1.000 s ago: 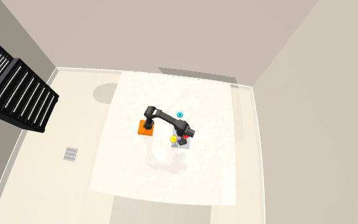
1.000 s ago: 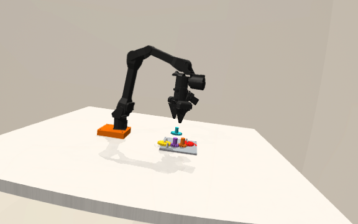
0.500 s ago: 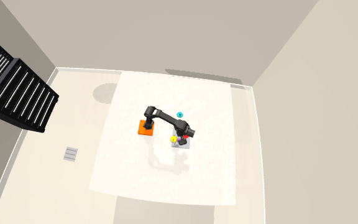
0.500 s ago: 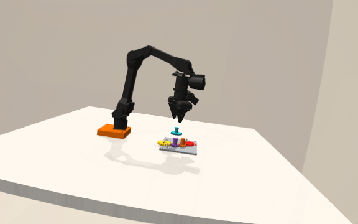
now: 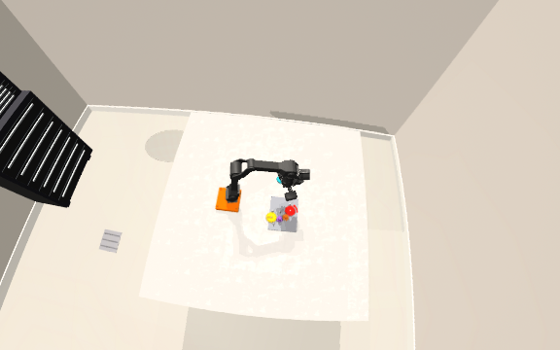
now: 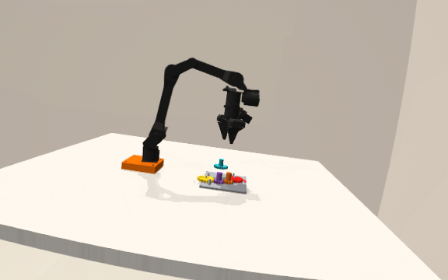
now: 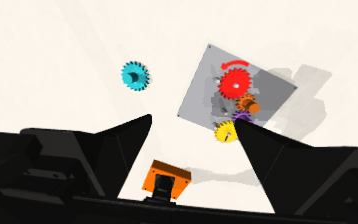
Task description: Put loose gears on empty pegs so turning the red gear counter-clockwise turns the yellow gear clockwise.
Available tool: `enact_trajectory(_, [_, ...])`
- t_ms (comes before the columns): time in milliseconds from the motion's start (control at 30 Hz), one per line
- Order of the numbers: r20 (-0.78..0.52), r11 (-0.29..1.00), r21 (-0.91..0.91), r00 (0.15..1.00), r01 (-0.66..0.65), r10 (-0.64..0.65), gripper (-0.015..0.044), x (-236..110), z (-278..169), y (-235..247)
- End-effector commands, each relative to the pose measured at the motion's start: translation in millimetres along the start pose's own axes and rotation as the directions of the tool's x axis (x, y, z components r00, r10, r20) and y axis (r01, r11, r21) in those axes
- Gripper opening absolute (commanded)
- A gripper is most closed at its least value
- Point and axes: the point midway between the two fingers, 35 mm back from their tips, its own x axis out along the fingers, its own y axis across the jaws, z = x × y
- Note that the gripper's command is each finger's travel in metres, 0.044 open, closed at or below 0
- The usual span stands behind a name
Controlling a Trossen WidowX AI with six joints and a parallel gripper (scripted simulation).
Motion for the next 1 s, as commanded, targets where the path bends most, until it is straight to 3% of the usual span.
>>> enact_trajectory(0, [0.003,1.0,0.004,1.0,-0.01,0.01,0.044,-7,9,49])
enact_trajectory(400, [-0.003,1.0,0.004,1.0,-0.026,0.026,0.044,-28,-24,217])
enact_trajectory(967, [-0.003,1.0,0.004,1.0,-0.026,0.026,0.044,-29,-25,220])
